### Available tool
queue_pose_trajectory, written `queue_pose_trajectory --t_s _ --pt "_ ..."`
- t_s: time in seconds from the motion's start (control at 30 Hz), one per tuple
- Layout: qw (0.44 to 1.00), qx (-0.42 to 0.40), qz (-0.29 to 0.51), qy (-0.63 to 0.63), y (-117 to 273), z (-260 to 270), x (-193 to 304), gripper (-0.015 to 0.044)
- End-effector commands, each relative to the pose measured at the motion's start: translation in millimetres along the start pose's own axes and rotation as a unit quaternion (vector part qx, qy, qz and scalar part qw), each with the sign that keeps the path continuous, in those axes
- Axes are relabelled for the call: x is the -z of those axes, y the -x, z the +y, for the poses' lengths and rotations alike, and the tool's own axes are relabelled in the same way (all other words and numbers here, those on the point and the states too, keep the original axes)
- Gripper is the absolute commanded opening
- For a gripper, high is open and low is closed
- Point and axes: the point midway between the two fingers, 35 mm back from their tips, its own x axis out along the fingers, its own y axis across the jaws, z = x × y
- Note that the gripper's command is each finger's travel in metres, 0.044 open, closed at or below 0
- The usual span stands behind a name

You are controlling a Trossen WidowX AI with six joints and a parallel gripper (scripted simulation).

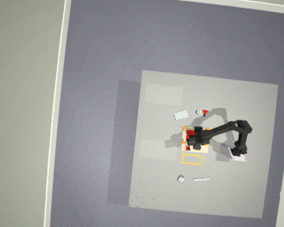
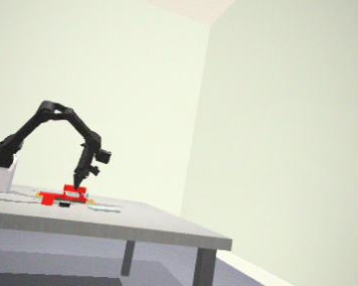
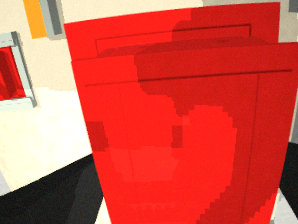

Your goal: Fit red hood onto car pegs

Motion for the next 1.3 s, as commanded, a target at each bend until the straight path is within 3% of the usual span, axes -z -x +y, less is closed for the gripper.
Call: queue_pose_trajectory --t_s 0.0,1.27 --pt "1.0 0.002 -0.001 0.004 -0.3 1.2 0.5 0.0" --pt "1.0 0.002 -0.001 0.004 -6.5 1.3 -0.5 0.0"
